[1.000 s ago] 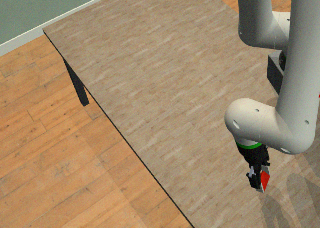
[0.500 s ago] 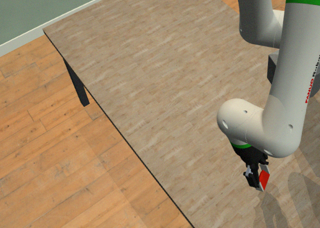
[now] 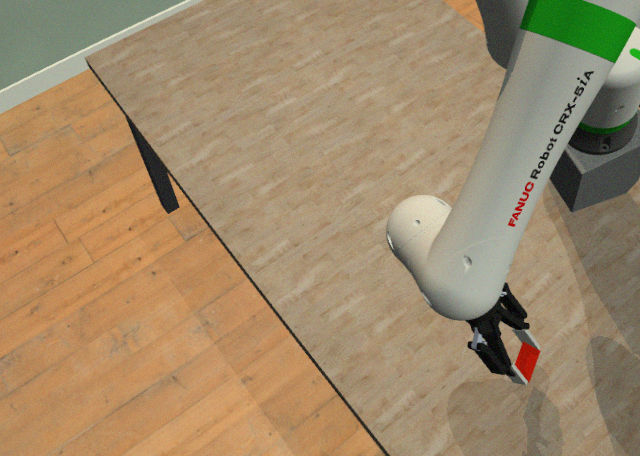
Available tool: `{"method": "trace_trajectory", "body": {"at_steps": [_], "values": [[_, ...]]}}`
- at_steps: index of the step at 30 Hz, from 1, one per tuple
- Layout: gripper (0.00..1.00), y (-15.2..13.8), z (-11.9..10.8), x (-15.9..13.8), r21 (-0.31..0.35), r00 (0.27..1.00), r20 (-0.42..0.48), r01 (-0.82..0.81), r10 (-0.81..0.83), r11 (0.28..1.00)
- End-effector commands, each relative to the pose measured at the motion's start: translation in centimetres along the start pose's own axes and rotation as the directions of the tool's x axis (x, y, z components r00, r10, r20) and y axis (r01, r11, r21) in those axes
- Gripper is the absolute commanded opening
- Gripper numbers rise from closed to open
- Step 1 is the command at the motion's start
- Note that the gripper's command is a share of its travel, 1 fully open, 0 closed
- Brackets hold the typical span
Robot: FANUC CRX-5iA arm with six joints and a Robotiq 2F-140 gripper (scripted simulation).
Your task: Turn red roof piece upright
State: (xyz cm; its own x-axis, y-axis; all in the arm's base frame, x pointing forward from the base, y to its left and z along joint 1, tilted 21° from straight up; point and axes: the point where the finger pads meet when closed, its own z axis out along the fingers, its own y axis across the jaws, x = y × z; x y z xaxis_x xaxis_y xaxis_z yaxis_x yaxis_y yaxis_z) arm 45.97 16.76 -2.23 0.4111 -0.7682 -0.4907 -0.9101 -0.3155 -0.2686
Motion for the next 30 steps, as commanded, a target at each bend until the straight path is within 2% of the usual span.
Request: {"method": "trace_trajectory", "body": {"at_steps": [1,5,11,24,28,30], "values": [[0.41,0.07,0.03,0.06,-0.002,1.0,0.006,0.0,0.0,1.0],[0.41,0.2,0.15,0.11,-0.009,0.999,0.032,-0.002,0.002,1.0],[0.41,0.15,0.16,0.35,-0.007,0.969,0.245,-0.001,0.003,1.0],[0.41,0.08,0.15,0.7,-0.004,0.962,0.272,0.0,0.001,1.0],[0.41,0.11,0.4,0.71,-0.012,0.928,0.373,-0.001,0.006,1.0],[0.41,0.11,0.4,0.71,-0.012,0.928,0.373,-0.001,0.006,1.0]]}}
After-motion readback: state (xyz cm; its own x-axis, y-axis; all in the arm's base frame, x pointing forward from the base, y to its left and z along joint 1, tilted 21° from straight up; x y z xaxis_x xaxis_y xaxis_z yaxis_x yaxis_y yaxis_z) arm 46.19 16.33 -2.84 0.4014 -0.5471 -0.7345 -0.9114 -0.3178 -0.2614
